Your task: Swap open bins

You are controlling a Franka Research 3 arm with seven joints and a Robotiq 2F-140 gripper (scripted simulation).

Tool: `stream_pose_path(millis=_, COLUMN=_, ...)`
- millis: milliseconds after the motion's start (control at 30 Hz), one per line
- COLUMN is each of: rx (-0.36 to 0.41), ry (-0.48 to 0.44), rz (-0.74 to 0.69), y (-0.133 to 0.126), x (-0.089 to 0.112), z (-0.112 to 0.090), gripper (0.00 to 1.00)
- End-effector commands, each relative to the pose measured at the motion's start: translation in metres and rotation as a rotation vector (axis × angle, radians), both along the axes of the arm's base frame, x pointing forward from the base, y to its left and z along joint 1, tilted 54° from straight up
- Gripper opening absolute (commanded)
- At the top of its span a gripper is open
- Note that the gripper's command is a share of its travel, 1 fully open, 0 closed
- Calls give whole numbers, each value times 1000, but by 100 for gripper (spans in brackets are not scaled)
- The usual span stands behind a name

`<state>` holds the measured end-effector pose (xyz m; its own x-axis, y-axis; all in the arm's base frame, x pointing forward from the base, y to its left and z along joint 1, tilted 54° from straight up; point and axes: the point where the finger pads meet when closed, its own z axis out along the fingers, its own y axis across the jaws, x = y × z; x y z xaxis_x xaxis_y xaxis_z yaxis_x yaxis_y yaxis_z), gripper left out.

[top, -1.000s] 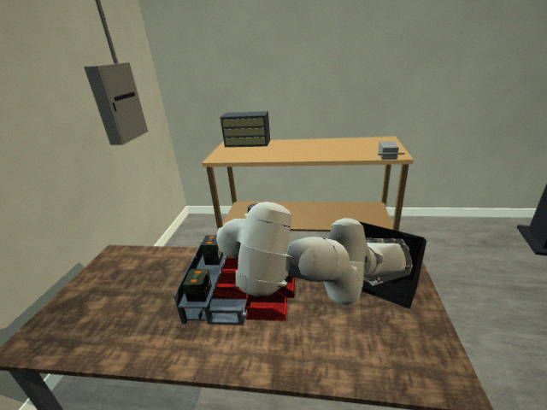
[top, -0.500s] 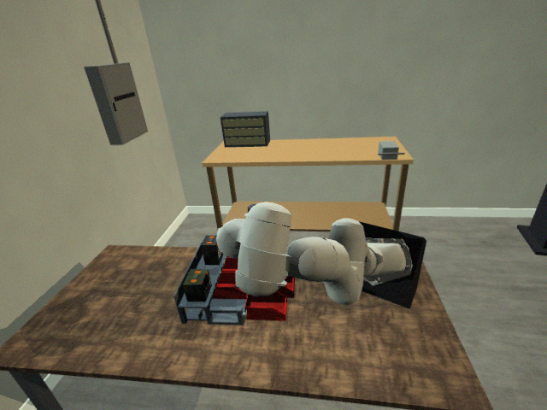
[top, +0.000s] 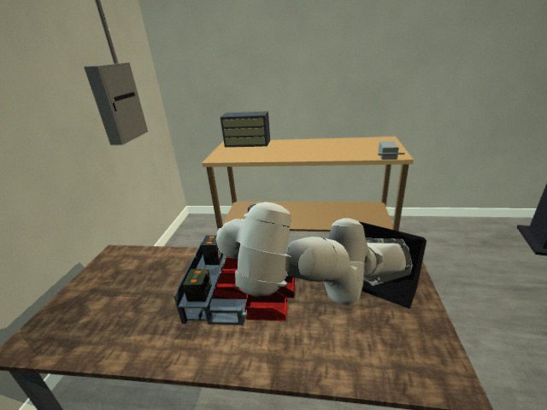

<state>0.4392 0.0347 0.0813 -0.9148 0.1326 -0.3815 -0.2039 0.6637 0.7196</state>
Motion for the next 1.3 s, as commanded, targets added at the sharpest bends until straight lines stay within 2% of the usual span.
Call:
stream_pose_path(millis=0, rx=-3, ry=-4, rz=2, y=2, x=1, z=-1, gripper=15)
stream_pose_path(millis=1267, rx=-3, ry=-4, rz=2, y=32, x=16, z=-26, gripper=15)
